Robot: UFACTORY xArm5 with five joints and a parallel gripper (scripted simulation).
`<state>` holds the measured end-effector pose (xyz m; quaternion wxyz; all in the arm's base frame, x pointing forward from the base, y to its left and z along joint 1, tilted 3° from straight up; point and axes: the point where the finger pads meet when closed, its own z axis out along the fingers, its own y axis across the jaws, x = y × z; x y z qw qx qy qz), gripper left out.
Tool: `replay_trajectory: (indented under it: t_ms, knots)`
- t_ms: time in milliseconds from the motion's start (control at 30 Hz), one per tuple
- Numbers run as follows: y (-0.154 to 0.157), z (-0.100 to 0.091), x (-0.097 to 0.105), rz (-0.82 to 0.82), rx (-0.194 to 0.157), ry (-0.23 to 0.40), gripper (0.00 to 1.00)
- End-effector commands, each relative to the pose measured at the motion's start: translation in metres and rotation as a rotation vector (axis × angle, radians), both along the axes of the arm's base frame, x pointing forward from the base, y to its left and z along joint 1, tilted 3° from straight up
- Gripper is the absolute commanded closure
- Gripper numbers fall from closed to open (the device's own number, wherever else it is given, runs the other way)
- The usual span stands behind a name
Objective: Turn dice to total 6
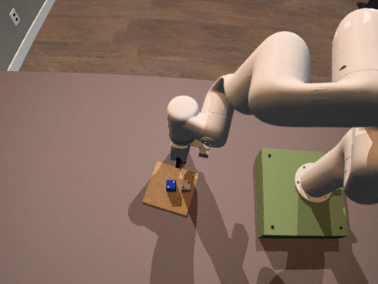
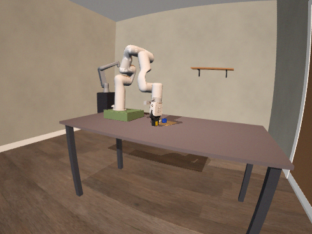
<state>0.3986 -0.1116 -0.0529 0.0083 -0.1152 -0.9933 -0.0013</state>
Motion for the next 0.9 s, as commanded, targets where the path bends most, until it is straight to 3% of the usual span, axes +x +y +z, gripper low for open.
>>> replay_trajectory:
  t_ms: [0, 233, 633, 867]
  knots:
    - [0.000, 0.001, 0.001, 0.000, -0.001, -0.003, 0.73]
    - [-0.001, 0.015, 0.001, 0.000, -0.001, -0.003, 0.73]
    - [-0.005, 0.094, 0.001, 0.000, 0.000, -0.002, 0.73]
    - [-0.006, 0.101, 0.001, 0.000, 0.000, -0.002, 0.73]
